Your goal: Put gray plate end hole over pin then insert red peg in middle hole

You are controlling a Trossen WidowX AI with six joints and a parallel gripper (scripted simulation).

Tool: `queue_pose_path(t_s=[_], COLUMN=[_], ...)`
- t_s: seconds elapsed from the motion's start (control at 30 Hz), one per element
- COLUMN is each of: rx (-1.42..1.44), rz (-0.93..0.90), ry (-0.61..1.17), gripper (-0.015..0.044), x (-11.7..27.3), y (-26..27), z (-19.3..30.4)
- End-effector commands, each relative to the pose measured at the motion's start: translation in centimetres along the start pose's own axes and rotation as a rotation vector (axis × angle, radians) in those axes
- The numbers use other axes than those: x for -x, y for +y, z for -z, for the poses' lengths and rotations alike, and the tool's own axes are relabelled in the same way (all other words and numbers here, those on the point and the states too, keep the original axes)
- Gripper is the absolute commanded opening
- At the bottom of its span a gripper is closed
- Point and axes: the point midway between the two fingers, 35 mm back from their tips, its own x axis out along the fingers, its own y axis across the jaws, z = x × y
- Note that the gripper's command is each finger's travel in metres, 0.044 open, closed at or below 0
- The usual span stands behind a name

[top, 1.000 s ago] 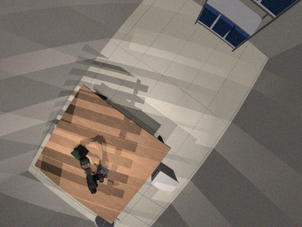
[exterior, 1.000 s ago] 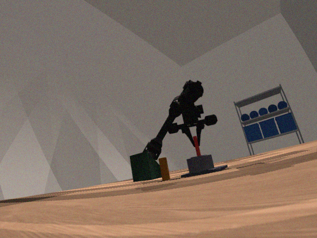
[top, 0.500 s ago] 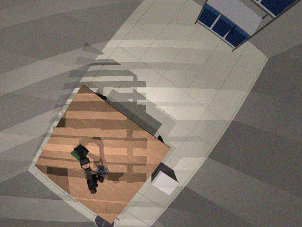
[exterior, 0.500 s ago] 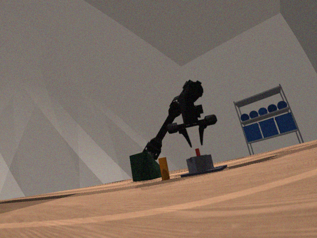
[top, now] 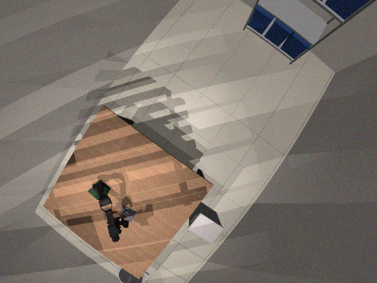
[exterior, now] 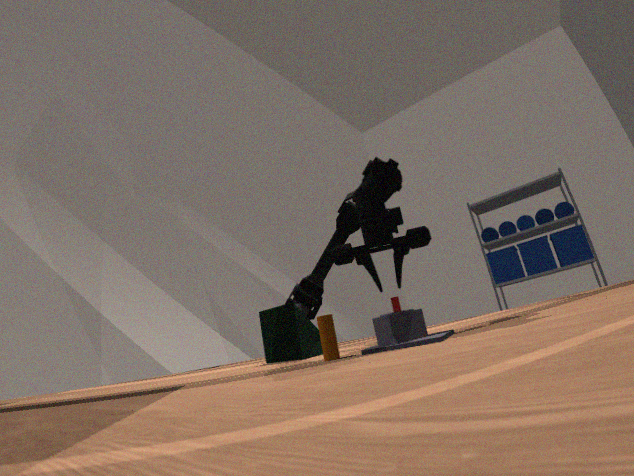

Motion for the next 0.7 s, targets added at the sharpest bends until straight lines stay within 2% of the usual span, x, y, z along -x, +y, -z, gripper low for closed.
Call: queue_pose_path(t_s=[0.0, 0.67], rx=[0.006, 0.005], rz=[-0.001, -0.001], ry=[-0.003, -0.003], gripper=[0.0150, 0.0150], x=[0.3, 1.7], y=[0.0, -0.2], z=[0.0, 0.5])
